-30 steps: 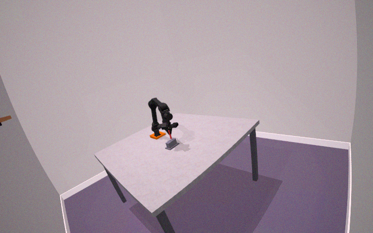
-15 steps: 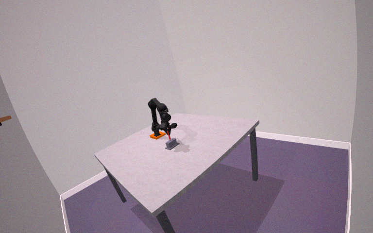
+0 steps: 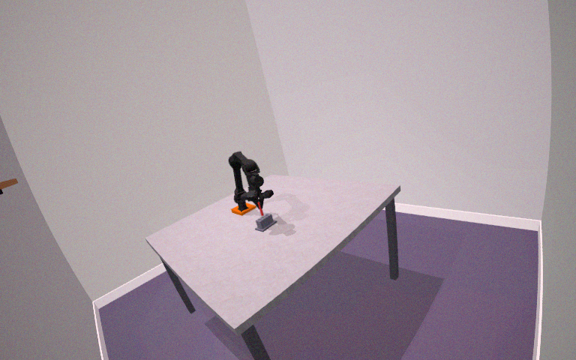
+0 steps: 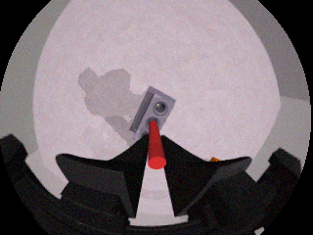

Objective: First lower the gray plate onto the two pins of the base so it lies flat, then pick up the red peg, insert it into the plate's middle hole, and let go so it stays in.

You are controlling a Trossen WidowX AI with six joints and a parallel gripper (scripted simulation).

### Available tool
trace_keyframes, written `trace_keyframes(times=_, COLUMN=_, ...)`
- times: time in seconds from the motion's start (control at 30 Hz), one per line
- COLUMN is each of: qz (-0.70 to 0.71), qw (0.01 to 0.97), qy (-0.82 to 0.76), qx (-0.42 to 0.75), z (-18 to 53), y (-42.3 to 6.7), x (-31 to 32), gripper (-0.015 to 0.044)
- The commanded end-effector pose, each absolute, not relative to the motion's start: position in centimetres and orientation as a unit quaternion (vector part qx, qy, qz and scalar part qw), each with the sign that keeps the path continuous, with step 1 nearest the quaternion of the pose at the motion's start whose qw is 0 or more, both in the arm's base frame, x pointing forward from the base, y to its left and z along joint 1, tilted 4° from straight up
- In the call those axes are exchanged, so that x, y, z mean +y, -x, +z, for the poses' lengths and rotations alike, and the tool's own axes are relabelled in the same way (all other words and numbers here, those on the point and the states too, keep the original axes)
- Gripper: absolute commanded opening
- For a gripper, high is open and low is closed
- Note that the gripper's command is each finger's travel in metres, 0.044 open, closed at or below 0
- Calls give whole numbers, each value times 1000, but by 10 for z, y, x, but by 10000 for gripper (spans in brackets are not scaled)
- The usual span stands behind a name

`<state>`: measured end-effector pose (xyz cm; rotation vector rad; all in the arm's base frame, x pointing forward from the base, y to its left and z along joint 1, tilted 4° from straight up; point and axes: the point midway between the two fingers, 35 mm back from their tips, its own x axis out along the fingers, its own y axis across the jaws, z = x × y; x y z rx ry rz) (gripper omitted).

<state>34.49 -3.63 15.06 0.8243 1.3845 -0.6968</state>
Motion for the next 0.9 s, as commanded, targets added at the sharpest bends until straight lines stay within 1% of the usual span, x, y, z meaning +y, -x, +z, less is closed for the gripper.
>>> trace_keyframes(times=0.0, qz=-303, qw=638, qy=-361, qx=608, z=151, y=-344, x=-36, gripper=0)
trace_keyframes(times=0.87, qz=-303, qw=639, qy=-360, qx=608, z=134, y=-345, x=-33, gripper=0)
